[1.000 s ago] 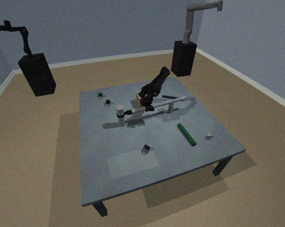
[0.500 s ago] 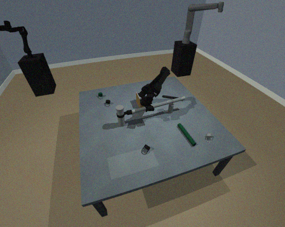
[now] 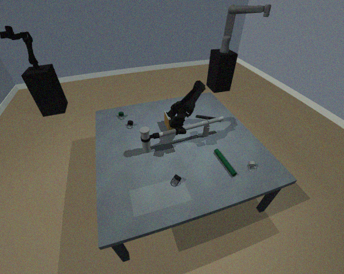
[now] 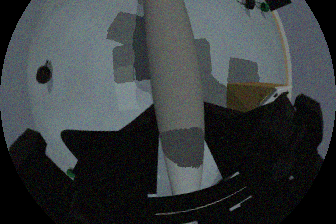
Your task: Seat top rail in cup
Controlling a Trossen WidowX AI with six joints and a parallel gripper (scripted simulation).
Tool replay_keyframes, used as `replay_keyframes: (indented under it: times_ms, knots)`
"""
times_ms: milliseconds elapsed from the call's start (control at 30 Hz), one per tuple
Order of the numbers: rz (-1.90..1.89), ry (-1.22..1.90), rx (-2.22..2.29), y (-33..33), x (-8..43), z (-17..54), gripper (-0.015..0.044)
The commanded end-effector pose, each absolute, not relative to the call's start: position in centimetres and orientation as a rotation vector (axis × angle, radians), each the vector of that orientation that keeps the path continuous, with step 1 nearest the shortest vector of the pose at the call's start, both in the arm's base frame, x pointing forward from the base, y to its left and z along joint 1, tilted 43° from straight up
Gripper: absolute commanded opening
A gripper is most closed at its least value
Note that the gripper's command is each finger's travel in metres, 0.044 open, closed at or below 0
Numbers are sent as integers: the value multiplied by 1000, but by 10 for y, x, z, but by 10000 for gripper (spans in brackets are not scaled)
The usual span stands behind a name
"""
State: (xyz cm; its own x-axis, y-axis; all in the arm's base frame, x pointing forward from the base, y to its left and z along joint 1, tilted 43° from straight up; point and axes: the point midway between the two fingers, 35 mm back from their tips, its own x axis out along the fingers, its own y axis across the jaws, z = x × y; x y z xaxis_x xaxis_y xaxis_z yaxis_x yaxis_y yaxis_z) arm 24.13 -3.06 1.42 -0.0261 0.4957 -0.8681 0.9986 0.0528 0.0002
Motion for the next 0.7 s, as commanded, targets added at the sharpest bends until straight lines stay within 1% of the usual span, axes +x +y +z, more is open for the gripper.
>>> replay_keyframes:
  times_ms: [0, 667]
  knots:
    - [-889, 1613, 1531, -31, 241, 14, 0]
    - [-890, 1608, 1526, -34, 243, 15, 0]
